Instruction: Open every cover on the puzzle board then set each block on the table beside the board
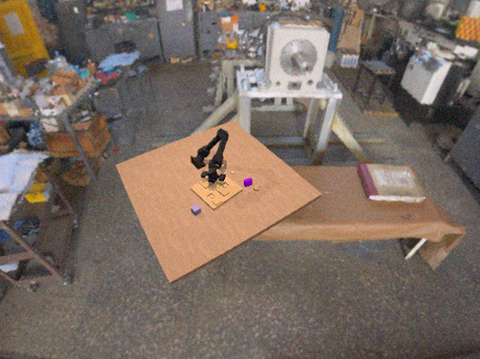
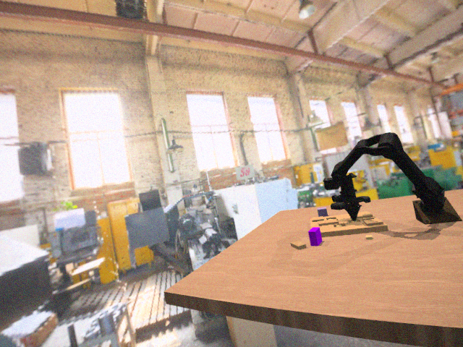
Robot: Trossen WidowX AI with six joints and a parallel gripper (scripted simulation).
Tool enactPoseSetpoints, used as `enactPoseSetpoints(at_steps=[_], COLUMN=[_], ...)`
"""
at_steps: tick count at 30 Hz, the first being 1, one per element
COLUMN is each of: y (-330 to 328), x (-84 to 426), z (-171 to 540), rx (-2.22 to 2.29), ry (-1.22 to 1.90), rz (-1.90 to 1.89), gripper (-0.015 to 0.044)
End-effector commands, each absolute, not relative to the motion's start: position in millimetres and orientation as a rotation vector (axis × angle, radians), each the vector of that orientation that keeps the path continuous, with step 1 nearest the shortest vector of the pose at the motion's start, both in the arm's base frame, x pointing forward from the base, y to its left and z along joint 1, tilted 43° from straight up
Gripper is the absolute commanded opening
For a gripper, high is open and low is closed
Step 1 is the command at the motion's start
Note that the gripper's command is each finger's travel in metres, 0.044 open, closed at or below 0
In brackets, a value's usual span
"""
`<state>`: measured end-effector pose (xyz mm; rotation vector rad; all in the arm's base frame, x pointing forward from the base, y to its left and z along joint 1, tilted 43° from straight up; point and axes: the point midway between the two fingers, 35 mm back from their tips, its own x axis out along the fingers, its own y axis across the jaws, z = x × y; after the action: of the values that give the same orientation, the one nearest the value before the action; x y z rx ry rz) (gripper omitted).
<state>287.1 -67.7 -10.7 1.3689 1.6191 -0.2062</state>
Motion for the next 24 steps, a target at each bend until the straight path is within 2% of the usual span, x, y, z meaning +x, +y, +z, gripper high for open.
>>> enactPoseSetpoints(at_steps=[1,2,8,15,24], y=[-71,-72,-85,-106,-101], x=[288,288,286,282,284], z=[-5,-4,8,34,28], rx=[1.352,1.350,1.357,1.345,1.345], ry=[1.614,1.614,1.617,1.615,1.615], rz=[-0.198,-0.196,-0.200,-0.196,-0.196], gripper=[0.0000,0.0000,0.0144,0.0144,0.0144])
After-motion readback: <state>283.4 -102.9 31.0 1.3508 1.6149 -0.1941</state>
